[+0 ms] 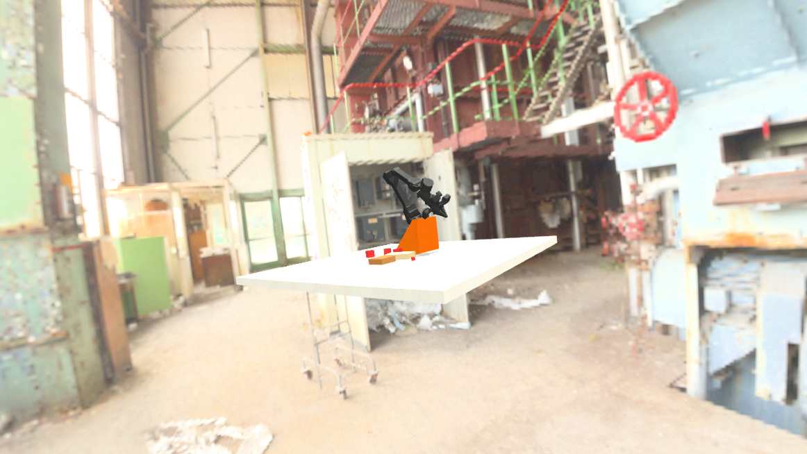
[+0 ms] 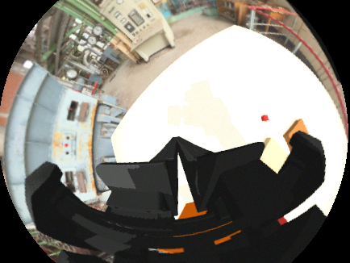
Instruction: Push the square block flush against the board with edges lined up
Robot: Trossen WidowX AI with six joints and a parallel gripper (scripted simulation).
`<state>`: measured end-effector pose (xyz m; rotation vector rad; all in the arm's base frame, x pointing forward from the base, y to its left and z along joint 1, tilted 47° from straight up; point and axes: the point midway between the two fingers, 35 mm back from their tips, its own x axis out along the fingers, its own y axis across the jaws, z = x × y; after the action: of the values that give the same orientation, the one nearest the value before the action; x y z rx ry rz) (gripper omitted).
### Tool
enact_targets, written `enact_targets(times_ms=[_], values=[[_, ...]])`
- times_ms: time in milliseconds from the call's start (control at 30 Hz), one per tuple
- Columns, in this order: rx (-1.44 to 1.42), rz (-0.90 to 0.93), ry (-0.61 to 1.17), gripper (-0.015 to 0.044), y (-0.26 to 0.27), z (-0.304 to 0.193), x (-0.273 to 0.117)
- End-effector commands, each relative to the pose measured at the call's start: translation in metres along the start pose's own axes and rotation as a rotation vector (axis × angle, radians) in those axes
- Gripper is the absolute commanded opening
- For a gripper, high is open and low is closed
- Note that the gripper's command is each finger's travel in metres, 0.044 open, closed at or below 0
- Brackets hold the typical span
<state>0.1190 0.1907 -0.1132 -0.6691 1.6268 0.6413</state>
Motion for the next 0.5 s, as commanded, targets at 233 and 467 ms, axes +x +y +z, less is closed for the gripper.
enact_targets(times_ms=[233,467], values=[[0.38,-0.119,-0.044,0.0,-0.06,0.015,-0.017],[0.61,-0.193,-0.066,0.0,-0.097,0.016,-0.027]])
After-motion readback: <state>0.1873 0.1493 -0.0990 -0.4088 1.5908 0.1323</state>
